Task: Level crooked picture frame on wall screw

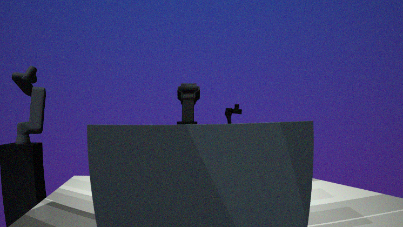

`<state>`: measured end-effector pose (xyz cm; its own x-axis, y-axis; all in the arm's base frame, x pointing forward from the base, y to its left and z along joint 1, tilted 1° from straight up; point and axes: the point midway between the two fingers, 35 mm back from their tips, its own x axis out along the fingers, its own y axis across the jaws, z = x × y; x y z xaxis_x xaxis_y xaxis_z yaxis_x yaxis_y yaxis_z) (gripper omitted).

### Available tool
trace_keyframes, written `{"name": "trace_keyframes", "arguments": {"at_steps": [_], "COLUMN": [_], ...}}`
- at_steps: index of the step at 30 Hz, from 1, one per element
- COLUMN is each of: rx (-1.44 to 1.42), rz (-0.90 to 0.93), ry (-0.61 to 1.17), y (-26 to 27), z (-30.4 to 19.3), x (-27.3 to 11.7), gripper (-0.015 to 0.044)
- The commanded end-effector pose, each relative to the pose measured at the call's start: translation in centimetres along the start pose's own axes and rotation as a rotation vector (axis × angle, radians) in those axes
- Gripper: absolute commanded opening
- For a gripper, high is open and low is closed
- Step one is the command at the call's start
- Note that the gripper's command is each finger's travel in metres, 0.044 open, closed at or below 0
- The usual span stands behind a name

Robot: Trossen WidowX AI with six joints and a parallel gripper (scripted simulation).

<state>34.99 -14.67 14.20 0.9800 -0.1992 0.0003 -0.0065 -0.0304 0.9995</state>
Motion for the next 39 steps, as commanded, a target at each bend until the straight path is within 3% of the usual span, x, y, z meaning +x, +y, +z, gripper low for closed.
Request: {"name": "trace_keyframes", "arguments": {"at_steps": [1, 6, 13, 39], "rx": [0.045, 0.12, 0.112, 0.122], "rz": [0.007, 0.008, -0.004, -0.002], "ry": [-0.005, -0.006, -0.011, -0.007], "y": [0.1, -0.7, -0.4, 3.5], "z": [0.3, -0.1, 0.4, -0.6], "x": [-3.5, -8.9, -8.7, -18.3], "gripper": [0.026, 0.026, 0.026, 0.026]}}
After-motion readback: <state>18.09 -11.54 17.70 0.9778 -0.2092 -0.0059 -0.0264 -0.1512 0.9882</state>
